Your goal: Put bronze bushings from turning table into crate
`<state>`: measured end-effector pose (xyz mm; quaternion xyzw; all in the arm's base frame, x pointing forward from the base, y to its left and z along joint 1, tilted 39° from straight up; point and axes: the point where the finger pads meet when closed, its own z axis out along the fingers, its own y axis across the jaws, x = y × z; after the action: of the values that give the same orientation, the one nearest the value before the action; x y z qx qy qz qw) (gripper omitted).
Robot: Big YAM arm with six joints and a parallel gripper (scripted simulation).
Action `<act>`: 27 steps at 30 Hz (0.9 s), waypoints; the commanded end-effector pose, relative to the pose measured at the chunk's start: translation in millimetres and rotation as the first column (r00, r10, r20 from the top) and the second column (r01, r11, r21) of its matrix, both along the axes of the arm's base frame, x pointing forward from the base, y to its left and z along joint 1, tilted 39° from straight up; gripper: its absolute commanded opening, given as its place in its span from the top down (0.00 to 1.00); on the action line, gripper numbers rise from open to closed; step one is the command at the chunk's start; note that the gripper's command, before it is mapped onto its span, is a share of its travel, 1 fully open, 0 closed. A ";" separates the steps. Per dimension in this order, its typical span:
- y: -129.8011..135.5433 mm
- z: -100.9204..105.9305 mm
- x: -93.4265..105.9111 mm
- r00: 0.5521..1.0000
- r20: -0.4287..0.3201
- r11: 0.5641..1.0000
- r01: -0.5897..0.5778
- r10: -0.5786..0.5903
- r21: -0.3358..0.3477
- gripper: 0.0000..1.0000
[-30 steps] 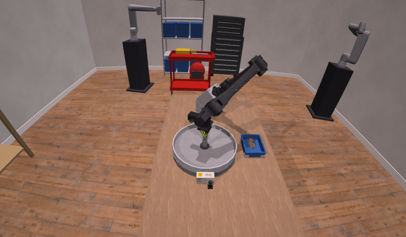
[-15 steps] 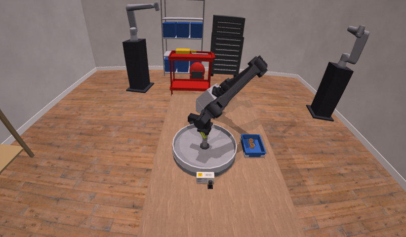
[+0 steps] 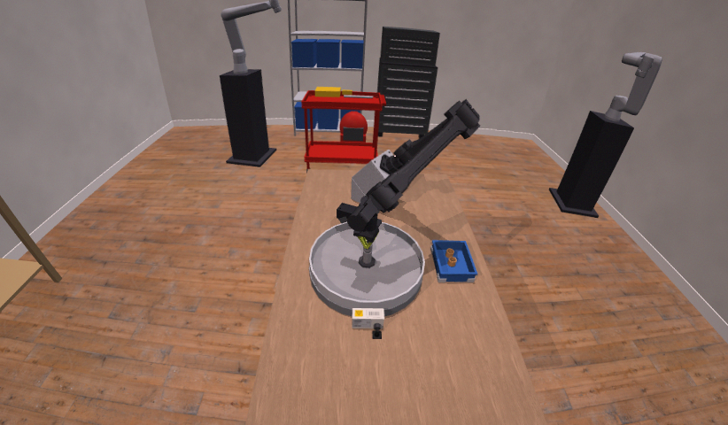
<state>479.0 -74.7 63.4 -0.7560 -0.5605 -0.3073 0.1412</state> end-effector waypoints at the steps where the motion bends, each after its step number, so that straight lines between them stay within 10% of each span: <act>1: -15.0 20.3 7.7 0.999 0.044 0.999 0.028 -0.028 -0.020 1.00; 27: -0.3 2.5 7.5 1.000 0.016 1.000 0.009 -0.009 -0.010 1.00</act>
<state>481.4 -73.5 63.7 -0.7559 -0.5602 -0.3091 0.1388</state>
